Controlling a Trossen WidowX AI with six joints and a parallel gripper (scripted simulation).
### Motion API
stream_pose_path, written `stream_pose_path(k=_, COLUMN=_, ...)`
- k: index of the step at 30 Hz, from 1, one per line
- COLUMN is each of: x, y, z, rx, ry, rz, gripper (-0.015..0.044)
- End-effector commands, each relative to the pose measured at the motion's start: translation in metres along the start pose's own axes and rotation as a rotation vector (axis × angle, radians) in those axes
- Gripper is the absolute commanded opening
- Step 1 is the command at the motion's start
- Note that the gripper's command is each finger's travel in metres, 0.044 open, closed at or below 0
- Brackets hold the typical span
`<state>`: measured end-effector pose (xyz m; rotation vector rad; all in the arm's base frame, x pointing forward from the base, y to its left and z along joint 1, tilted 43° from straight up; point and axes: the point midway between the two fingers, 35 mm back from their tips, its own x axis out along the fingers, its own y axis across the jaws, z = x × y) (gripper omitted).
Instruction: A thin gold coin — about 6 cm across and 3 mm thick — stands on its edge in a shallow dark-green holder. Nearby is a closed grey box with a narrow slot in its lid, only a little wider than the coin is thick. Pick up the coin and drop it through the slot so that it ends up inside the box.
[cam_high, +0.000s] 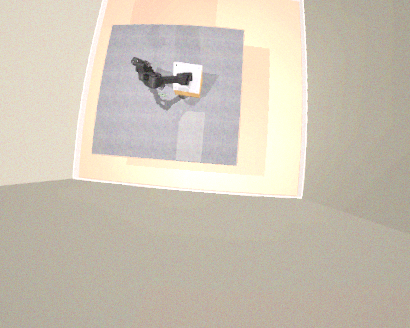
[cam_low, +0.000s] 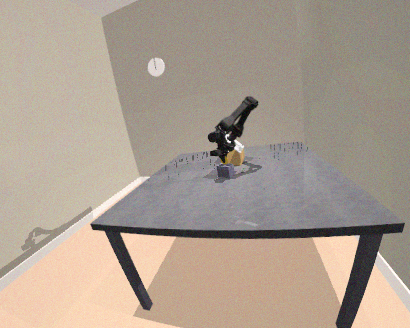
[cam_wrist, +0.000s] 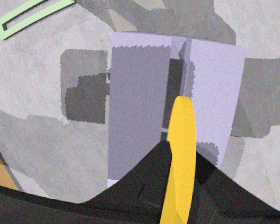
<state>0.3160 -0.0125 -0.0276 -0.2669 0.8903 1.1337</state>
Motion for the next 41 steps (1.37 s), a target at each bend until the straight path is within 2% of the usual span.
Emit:
stream_pose_path(k=1, x=0.003, y=0.000, z=0.001, rx=0.005, ry=-0.006, rz=0.002, gripper=0.0000)
stream_pose_path(k=3, x=0.004, y=0.001, z=0.001, rx=0.005, ry=-0.006, rz=0.003, gripper=0.0000)
stream_pose_path(k=9, x=0.002, y=0.000, z=0.000, rx=0.000, ry=0.000, rz=0.000, gripper=0.0157)
stream_pose_path(k=18, x=0.002, y=0.000, z=0.000, rx=0.000, ry=0.000, rz=0.000, gripper=0.0161)
stream_pose_path(k=25, x=-0.020, y=0.000, z=0.000, rx=0.002, ry=0.001, rz=-0.001, gripper=0.0344)
stream_pose_path(k=29, x=-0.057, y=0.004, z=0.000, rx=0.008, ry=-0.005, rz=0.005, gripper=0.0440)
stream_pose_path(k=41, x=-0.057, y=0.004, z=0.000, rx=0.008, ry=-0.005, rz=0.005, gripper=0.0440)
